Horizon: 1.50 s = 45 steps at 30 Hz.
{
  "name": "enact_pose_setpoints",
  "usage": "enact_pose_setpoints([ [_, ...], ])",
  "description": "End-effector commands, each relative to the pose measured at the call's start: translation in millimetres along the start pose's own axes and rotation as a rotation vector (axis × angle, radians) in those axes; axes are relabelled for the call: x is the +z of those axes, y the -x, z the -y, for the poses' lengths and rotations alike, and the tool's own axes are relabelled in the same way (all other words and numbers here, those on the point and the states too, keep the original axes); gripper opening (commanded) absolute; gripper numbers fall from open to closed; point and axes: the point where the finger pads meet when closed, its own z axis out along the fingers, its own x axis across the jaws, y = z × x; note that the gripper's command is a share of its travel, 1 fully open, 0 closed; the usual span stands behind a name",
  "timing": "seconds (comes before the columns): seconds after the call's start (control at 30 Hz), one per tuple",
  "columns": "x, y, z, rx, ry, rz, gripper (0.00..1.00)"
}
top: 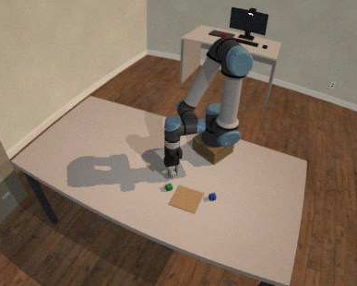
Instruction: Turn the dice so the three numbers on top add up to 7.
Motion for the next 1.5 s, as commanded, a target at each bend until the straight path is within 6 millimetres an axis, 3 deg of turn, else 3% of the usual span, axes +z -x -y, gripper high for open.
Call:
enact_pose_setpoints([
  [0.0,-16,0,0,0.0,0.0,0.0,0.57],
  [0.27,-42,0,0,0.0,0.0,0.0,0.57],
  [0.67,-64,0,0,0.0,0.0,0.0,0.57],
  [1.47,-67,0,0,-0.004,0.0,0.0,0.57],
])
